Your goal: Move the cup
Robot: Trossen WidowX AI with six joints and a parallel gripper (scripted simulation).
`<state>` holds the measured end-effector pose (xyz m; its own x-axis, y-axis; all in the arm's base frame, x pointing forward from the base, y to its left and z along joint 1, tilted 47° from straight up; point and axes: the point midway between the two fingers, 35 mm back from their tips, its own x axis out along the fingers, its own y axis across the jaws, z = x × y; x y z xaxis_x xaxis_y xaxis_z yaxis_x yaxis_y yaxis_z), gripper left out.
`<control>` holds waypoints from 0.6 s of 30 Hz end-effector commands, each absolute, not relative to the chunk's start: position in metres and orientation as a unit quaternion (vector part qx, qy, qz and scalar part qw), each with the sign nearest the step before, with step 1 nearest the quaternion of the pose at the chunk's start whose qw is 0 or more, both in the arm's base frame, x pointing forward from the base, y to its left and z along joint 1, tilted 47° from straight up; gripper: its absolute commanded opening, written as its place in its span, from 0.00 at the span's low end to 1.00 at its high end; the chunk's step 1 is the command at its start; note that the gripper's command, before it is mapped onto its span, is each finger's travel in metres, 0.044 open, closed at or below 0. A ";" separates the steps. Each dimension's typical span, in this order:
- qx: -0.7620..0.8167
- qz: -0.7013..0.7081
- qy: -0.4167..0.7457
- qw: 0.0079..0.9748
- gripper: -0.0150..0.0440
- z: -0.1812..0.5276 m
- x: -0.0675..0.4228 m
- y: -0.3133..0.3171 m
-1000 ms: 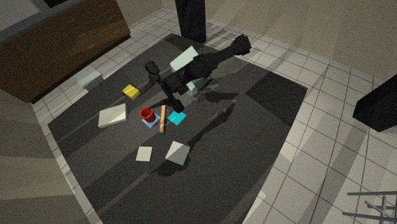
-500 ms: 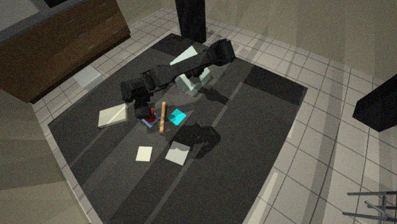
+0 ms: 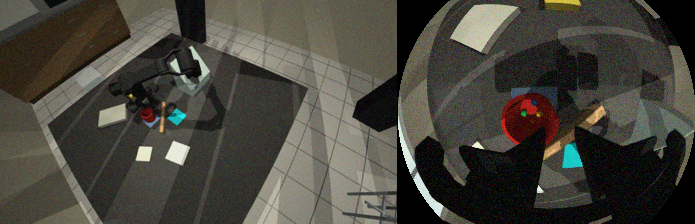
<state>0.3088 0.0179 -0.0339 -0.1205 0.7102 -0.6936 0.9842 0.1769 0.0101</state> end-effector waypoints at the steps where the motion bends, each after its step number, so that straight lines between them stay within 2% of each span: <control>1: 0.605 -0.238 0.707 0.279 0.50 -0.031 0.314 0.018; 18: 0.605 -0.239 0.707 0.279 0.50 -0.047 0.312 0.035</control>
<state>0.3151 0.0307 -0.0432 -0.1072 0.7176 -0.6882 0.9871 0.1595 0.0125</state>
